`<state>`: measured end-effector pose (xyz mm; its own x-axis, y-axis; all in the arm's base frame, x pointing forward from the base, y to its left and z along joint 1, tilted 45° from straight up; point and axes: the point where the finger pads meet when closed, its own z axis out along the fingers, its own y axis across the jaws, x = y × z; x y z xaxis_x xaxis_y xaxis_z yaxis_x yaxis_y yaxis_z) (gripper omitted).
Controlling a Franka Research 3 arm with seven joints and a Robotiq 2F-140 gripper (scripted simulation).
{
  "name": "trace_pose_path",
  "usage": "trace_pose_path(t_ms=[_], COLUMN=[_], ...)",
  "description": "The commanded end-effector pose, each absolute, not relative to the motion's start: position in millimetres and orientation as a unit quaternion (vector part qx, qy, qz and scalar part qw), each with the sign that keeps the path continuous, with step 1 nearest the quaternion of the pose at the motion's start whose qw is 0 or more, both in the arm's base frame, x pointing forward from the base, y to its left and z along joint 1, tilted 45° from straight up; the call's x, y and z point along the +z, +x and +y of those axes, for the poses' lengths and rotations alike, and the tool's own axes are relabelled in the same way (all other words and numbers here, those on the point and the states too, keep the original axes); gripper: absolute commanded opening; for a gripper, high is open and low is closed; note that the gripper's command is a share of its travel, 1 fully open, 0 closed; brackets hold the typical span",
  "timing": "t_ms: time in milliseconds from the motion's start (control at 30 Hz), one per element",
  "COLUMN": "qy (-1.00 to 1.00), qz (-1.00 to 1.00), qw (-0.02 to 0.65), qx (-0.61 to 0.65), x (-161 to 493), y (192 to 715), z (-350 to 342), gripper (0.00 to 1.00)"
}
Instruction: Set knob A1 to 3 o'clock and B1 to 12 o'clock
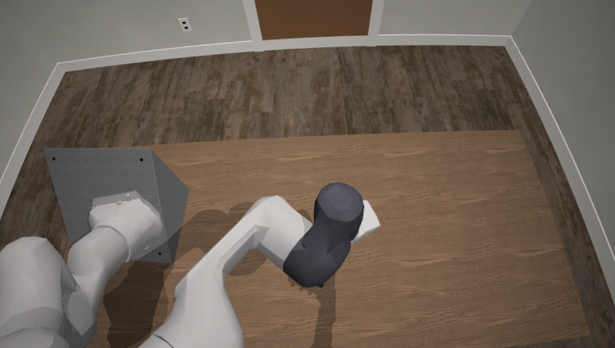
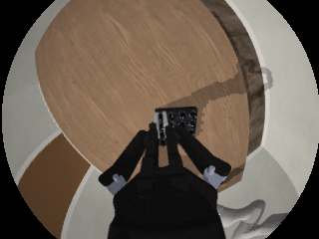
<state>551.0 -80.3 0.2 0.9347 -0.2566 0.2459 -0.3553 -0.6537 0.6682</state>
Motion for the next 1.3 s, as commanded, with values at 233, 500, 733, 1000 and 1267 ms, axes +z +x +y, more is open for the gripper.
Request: trace_pose_path(t_ms=[233,500,733,1000,1267], qy=[0.906,0.903,0.898,0.886,0.871], qz=[-0.174,-0.190,-0.209,-0.256,-0.304], qw=[0.380,0.379,0.377,0.373,0.367], qx=[0.067,0.074,0.082,0.102,0.122], x=[-0.7,-0.7,-0.7,-0.7,-0.7], y=[551.0,551.0,551.0,551.0,551.0], z=[-81.8,-81.8,-81.8,-81.8,-81.8], gripper=[0.05,0.05,0.05,0.05,0.05])
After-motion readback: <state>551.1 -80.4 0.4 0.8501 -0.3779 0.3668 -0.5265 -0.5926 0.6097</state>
